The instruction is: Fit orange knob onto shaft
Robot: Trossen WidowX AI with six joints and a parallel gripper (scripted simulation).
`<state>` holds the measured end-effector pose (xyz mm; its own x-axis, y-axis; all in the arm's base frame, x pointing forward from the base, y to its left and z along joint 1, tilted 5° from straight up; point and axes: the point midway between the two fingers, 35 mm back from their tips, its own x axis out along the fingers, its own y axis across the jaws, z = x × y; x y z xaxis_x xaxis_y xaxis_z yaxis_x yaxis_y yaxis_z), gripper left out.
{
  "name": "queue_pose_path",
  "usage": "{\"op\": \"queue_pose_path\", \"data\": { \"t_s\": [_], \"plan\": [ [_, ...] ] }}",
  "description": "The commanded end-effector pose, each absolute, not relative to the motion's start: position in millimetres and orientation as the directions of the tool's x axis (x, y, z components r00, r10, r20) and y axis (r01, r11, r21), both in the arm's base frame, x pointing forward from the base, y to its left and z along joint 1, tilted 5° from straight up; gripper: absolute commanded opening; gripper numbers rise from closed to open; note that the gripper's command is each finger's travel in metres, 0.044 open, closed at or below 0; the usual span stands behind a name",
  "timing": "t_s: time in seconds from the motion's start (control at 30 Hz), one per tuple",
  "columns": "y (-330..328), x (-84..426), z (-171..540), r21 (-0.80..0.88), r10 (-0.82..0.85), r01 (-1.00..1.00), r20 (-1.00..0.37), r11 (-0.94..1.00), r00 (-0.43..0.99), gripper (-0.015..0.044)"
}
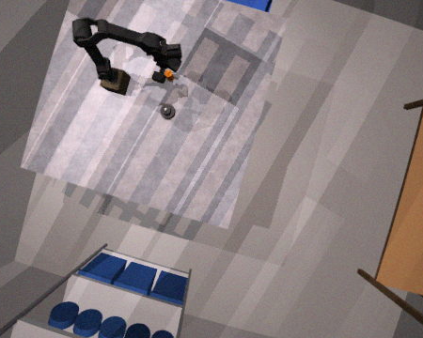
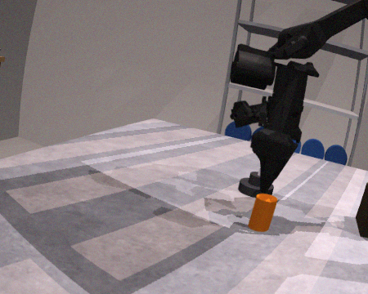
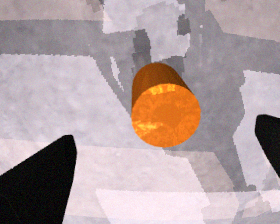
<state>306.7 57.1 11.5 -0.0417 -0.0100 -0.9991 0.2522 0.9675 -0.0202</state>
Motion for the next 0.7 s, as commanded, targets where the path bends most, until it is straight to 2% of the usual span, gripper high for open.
{"op": "queue_pose_path", "data": {
  "t_s": [0.0, 0.67],
  "plan": [
    [56.0, 303.1, 2.9, -0.030, -0.016, 0.258, -0.998, 0.966, -0.056, 0.0440],
    [55.8, 303.1, -27.3, -0.030, -0.016, 0.258, -0.998, 0.966, -0.056, 0.0440]
  ]
}}
